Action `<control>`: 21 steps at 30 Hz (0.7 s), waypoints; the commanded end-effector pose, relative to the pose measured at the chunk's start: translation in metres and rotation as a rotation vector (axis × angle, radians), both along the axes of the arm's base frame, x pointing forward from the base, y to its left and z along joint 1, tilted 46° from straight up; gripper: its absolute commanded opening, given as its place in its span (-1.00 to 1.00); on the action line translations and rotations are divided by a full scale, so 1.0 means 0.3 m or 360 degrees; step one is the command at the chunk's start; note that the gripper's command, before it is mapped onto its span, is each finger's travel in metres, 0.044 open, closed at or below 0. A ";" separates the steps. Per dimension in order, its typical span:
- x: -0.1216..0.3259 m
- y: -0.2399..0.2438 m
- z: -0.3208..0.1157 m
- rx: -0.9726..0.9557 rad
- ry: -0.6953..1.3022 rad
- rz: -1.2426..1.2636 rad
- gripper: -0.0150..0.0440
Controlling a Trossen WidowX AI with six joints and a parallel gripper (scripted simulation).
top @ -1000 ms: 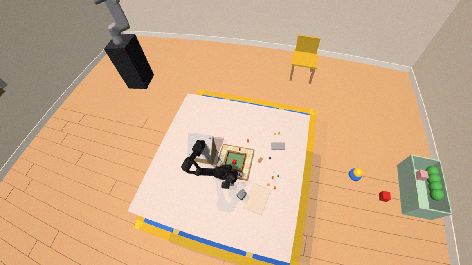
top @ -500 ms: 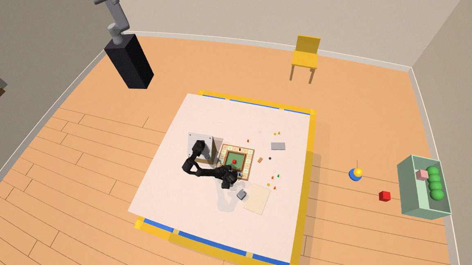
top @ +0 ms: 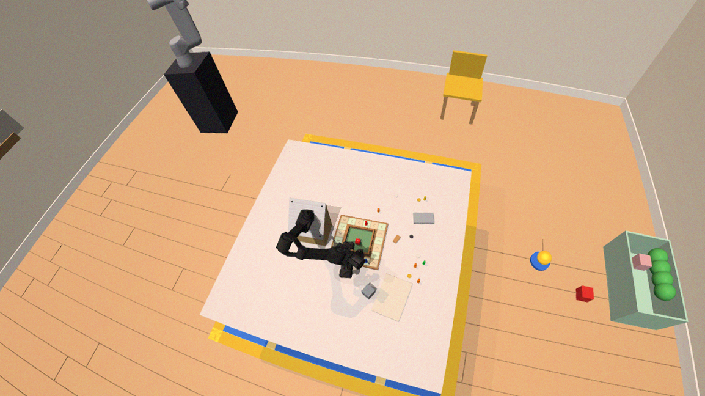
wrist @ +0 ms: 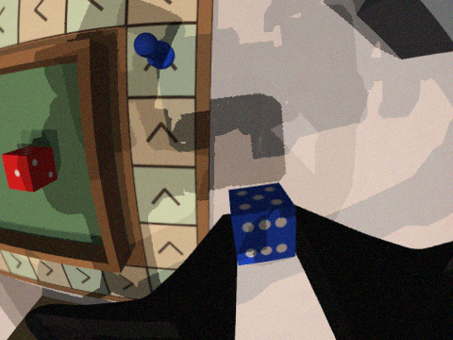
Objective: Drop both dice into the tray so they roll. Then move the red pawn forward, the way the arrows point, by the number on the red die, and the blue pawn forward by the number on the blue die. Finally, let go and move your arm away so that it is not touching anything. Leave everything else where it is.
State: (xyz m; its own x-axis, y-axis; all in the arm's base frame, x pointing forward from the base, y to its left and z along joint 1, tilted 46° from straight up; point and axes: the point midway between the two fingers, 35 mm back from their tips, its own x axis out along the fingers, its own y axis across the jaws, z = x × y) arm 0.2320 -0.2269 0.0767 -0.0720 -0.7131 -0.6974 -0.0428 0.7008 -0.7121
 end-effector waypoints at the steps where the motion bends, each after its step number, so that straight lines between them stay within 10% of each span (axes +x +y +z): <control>1: 0.002 0.060 0.055 -0.0004 -0.0001 -0.0007 -0.49; 21: 0.024 0.238 0.061 0.0046 0.0168 0.0173 -0.49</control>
State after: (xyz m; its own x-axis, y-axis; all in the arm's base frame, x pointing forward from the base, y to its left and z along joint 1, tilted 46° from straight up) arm 0.2361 -0.1649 0.1112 -0.0642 -0.7139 -0.6973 -0.1180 0.6993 -0.7051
